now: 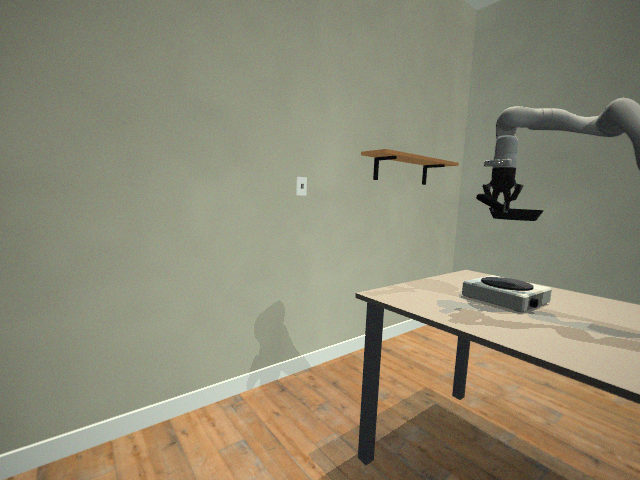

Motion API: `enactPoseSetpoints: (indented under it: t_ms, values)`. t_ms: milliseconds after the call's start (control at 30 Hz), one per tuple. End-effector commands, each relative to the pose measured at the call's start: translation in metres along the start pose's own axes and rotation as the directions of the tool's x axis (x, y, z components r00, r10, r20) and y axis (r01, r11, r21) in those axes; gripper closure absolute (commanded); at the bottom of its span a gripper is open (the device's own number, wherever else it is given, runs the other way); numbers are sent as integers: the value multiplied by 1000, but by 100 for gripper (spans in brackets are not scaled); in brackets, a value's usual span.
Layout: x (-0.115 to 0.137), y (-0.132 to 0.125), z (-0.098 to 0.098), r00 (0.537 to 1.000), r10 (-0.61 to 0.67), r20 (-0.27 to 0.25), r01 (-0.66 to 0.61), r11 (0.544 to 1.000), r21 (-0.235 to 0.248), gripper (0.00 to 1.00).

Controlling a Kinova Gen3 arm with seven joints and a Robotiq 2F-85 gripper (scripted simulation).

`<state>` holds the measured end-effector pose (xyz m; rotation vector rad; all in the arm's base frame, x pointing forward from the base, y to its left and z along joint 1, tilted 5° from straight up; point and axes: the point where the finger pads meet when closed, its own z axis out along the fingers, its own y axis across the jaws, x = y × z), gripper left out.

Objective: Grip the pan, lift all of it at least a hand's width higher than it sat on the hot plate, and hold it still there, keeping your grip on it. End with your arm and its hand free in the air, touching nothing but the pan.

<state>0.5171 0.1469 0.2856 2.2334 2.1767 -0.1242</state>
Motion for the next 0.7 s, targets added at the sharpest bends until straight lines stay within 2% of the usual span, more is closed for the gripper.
enactPoseSetpoints:
  t_ms: [0,667]
  values:
    - [1,0,-3,1000,0,-2,0,1000,-4,100]
    - [0,0,-9,1000,0,-2,0,1000,-4,100]
